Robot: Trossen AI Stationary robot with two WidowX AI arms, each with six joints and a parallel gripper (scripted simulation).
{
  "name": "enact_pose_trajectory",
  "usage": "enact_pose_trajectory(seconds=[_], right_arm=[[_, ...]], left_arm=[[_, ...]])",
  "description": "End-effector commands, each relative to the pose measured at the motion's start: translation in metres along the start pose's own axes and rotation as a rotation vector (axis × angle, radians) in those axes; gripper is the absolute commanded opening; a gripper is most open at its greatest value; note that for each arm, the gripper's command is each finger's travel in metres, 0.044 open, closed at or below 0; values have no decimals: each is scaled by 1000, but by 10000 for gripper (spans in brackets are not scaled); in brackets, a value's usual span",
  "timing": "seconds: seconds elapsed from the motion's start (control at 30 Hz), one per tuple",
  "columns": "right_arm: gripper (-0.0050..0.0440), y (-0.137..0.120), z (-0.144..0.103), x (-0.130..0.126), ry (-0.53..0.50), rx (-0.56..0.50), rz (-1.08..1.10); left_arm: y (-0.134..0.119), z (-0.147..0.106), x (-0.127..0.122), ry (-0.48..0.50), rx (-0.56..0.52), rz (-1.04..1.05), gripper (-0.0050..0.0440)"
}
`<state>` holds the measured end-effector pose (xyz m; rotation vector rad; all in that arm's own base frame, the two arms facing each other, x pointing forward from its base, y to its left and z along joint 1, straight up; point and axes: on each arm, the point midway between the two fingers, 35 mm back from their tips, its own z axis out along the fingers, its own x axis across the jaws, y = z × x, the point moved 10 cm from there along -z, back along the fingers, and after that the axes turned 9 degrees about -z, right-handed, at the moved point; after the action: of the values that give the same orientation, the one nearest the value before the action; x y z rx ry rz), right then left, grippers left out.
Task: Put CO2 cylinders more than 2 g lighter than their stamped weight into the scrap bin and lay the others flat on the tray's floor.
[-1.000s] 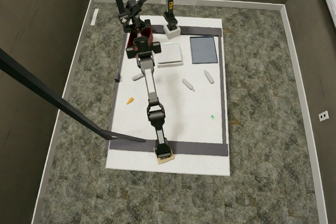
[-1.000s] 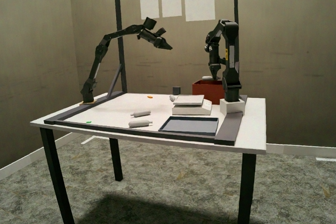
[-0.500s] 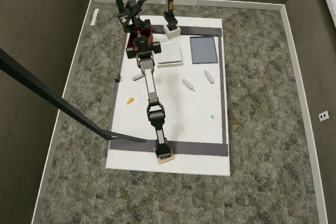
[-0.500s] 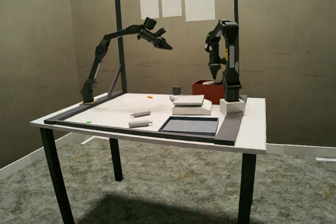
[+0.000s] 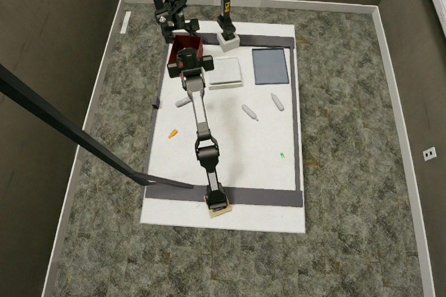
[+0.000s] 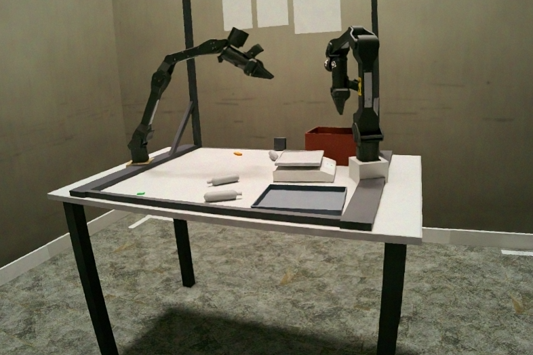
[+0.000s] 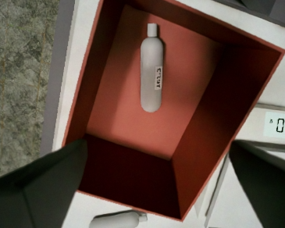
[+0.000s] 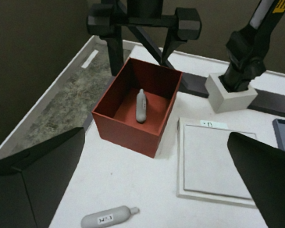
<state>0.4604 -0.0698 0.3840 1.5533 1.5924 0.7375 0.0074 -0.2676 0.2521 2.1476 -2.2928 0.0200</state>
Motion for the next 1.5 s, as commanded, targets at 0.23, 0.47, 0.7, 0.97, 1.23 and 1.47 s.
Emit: enact_pose_trajectory(seconds=[0.23,0.47,0.7,0.97,1.23,1.47], right_arm=[[440,8,-32,-3,-15,-58,-4],[440,-4,-62,5,0,-69,-12],[440,-17,-82,10,6,-65,-15],[440,-45,-112,19,23,-59,-24],[440,-69,-132,25,34,-54,-29],[440,-103,-152,33,47,-48,-36]], left_arm=[[-14,-13,14,60,-1,-200,440],[-42,0,34,144,-15,-568,440],[-61,8,45,198,-34,-799,440],[-97,21,60,292,-86,-1197,440],[-124,36,66,342,-131,-1473,440],[-148,65,76,377,-221,-1778,440]])
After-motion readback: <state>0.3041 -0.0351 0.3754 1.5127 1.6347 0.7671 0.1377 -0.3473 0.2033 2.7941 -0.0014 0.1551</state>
